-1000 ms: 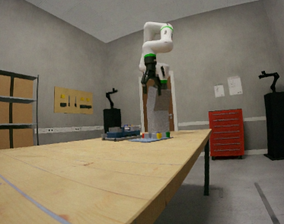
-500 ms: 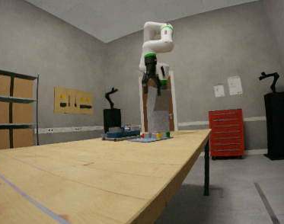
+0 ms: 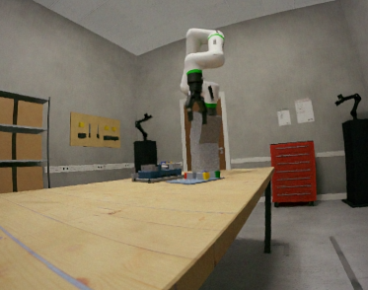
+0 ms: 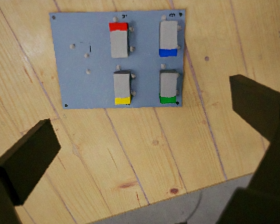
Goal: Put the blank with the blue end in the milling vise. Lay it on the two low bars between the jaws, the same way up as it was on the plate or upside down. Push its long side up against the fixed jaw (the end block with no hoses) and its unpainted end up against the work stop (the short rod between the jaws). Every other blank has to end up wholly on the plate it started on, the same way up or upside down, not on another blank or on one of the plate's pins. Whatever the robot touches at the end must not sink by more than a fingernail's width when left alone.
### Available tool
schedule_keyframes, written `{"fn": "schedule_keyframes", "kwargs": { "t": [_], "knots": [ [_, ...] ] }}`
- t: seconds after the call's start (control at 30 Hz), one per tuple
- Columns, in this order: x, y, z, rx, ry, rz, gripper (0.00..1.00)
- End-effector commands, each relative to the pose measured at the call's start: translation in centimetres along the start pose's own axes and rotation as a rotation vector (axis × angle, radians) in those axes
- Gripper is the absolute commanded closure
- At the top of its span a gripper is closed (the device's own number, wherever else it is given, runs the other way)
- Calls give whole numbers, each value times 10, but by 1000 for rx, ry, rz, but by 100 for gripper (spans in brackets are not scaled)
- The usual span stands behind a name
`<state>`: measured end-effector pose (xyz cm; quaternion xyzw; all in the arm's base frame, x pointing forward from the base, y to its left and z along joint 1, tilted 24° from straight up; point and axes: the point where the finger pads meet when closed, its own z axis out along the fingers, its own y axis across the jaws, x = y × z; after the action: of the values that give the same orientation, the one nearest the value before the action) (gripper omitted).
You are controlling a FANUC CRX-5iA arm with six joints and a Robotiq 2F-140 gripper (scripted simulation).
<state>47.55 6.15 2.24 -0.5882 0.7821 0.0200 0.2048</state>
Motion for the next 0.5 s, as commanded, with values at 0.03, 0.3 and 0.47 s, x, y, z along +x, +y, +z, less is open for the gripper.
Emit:
{"fn": "schedule_keyframes", "kwargs": {
  "t": [0.03,0.3,0.47],
  "knots": [
    [0,-1,0,0,-2,-16,0],
    [0,-1,0,0,-4,-37,0],
    [0,-1,0,0,-3,45,0]
  ]
}}
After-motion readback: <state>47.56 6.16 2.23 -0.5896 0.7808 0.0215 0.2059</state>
